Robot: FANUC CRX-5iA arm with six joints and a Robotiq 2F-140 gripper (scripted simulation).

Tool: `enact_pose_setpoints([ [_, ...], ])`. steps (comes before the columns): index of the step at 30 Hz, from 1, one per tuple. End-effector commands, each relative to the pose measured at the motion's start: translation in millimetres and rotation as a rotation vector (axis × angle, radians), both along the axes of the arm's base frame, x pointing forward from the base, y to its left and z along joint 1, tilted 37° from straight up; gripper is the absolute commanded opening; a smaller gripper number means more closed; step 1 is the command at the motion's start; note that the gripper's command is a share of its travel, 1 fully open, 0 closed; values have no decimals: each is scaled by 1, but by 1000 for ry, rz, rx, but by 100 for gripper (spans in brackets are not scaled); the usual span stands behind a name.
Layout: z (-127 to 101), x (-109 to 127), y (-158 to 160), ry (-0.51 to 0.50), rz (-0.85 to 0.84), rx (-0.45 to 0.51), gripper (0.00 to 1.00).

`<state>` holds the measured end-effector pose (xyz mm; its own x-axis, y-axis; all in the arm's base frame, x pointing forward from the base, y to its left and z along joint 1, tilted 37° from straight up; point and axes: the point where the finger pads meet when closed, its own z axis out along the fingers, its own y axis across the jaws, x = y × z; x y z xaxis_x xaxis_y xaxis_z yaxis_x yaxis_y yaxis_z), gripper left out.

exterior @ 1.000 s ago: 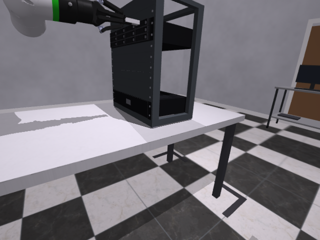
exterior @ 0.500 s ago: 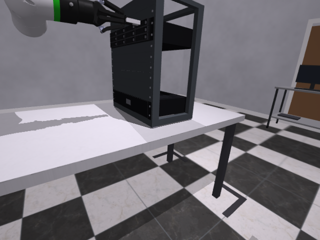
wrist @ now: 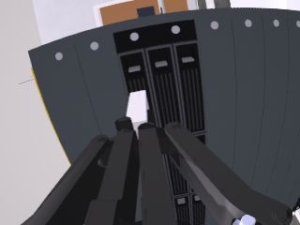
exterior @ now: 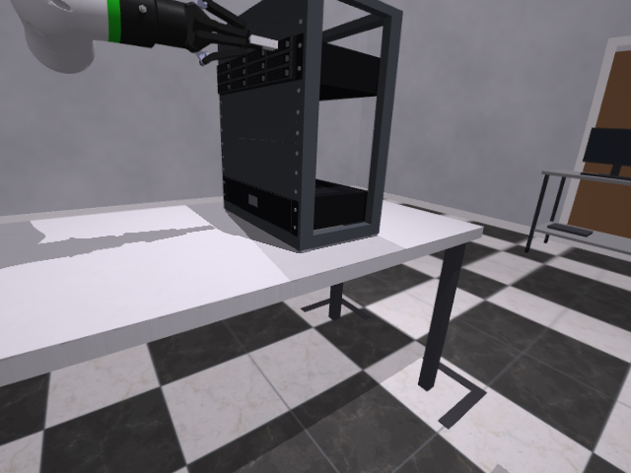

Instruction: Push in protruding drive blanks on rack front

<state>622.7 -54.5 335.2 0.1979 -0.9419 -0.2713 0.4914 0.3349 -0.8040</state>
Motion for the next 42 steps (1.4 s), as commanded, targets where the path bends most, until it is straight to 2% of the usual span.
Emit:
enact_pose_setpoints([
  [1,1,0,0,-1,-1,0,10],
  [42,4,5,0,-1,-1,0,10],
])
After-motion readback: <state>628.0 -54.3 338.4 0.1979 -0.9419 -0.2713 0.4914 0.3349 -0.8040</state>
